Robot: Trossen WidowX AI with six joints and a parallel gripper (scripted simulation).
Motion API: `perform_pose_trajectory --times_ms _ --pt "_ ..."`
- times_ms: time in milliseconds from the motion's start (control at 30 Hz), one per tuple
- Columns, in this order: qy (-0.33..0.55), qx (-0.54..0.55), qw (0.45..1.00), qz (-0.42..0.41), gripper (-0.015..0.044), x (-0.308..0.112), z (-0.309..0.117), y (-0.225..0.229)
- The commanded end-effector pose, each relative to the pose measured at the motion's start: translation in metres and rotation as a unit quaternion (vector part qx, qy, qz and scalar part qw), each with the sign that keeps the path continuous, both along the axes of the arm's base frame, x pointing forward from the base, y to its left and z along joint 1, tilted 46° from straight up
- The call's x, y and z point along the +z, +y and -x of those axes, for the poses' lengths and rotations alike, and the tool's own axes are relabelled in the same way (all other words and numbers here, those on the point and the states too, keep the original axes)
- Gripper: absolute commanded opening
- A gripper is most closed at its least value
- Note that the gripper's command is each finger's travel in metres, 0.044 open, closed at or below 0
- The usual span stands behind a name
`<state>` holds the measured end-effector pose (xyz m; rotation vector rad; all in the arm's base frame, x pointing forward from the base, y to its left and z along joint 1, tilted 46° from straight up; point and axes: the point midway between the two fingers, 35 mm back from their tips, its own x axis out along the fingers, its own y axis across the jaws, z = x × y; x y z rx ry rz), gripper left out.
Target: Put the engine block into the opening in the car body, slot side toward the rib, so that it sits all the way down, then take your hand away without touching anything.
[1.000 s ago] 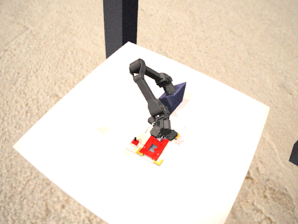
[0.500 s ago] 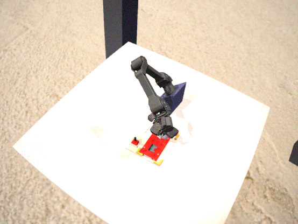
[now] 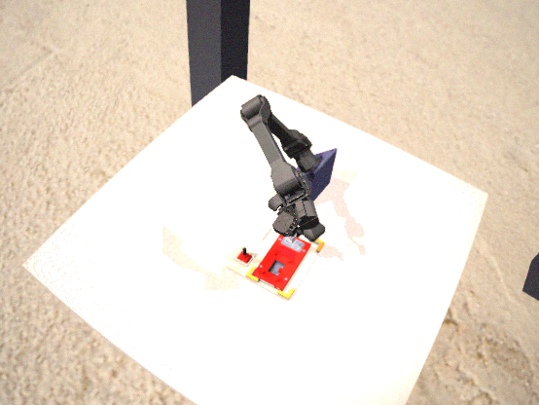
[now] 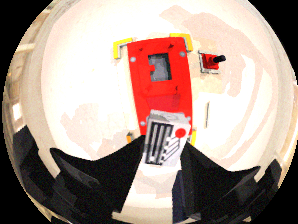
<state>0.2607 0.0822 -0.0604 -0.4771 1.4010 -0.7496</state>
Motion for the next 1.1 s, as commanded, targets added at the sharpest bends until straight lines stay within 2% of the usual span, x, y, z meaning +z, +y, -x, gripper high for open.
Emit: perform_pose_trajectory --times_ms 0,400,1067 --pt "-0.002 -0.003 1.000 -0.003 0.0000 0.011 0.001 0.011" --pt "-0.002 -0.003 1.000 -0.001 0.0000 0.034 0.005 0.031" --pt "0.041 0.039 0.998 -0.009 0.0000 0.003 -0.032 0.006"
